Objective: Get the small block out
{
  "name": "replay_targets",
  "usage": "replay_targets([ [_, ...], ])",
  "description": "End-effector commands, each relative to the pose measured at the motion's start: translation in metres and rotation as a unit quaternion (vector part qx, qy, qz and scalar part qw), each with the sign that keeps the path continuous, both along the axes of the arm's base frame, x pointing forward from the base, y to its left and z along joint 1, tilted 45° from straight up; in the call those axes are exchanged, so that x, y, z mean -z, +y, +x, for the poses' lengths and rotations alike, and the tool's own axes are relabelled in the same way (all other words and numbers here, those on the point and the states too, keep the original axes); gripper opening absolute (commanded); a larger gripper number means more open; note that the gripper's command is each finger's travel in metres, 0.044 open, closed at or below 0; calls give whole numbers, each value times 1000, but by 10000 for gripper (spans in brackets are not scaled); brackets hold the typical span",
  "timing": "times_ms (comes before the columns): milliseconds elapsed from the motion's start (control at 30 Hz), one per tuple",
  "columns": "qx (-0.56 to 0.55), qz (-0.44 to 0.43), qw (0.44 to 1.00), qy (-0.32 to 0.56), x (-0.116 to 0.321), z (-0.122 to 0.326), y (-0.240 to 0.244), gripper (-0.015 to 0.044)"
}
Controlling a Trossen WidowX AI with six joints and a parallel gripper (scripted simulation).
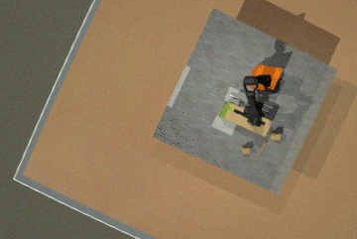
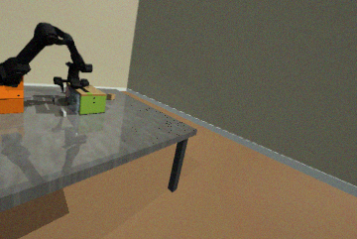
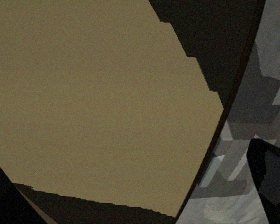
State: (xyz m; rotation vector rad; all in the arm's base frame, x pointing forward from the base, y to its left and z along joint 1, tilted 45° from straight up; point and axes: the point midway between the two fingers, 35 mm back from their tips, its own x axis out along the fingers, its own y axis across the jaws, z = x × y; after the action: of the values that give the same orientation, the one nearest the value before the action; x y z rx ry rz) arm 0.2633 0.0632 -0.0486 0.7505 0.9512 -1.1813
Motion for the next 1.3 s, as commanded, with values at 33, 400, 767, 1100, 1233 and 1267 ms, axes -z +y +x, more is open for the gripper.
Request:
replay_targets([
  [33, 1, 2, 1000, -1, 4, 0, 4, 400],
  [400, 1, 3, 1000, -1, 17, -3, 17, 400],
  [767, 1, 3, 1000, -1, 32, -7, 33, 400],
  [1100, 1, 4, 1000, -1, 46, -10, 47, 400],
  [1233, 1, 4, 1000, -1, 52, -11, 52, 400],
  [1267, 1, 4, 1000, -1, 53, -12, 53, 400],
])
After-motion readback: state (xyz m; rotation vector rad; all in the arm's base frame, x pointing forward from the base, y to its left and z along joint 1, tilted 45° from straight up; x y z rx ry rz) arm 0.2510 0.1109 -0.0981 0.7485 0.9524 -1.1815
